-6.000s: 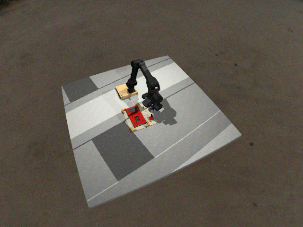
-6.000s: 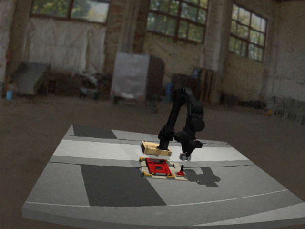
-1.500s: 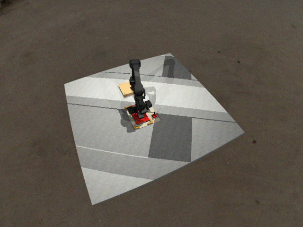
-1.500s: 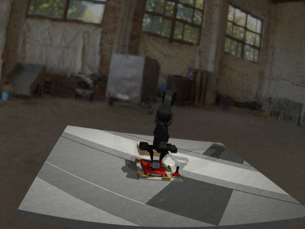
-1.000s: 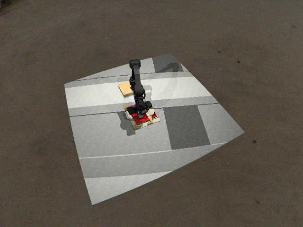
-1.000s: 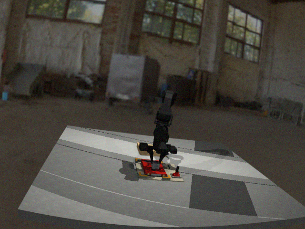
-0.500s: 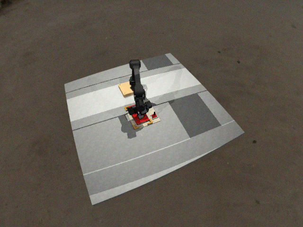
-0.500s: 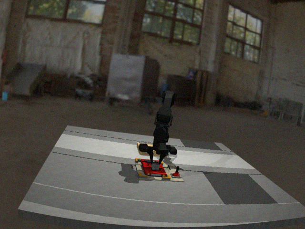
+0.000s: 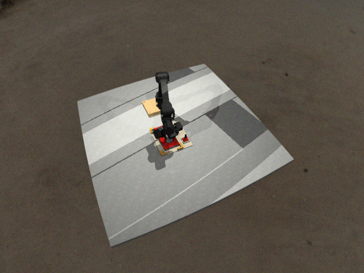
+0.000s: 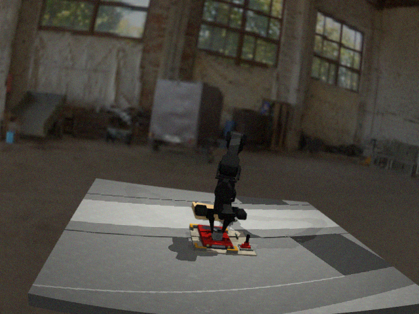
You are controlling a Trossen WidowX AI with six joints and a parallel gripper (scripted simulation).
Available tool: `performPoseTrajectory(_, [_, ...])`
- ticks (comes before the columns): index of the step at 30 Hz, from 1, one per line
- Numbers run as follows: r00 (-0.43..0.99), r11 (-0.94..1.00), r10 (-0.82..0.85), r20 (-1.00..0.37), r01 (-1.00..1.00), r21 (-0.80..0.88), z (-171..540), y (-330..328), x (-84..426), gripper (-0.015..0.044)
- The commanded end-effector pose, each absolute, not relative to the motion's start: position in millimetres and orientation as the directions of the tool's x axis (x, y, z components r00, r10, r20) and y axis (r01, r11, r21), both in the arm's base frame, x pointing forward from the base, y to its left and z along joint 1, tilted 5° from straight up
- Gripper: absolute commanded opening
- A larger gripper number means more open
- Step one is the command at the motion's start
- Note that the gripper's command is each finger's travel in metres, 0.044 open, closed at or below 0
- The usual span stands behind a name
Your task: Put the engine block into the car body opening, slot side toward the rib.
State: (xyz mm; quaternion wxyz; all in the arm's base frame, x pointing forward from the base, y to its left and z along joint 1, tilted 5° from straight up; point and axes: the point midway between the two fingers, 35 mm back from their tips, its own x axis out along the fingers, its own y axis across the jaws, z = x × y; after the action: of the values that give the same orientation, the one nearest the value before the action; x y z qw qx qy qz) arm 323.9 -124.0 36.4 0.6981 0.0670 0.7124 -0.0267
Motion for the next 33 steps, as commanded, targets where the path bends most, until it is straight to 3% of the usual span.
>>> performPoseTrajectory(1, [-0.018, 0.989, 0.054, -0.998, 0.138, 0.051, 35, -124, 324, 0.0158])
performPoseTrajectory(12, [-0.018, 0.989, 0.054, -0.998, 0.138, 0.051, 32, -124, 324, 0.0158])
performPoseTrajectory(23, [-0.016, 0.990, 0.058, -0.998, 0.133, 0.055, 33, -124, 324, 0.0440])
performPoseTrajectory(33, [-0.017, 0.989, 0.055, -0.998, 0.137, 0.052, 44, -124, 324, 0.0440])
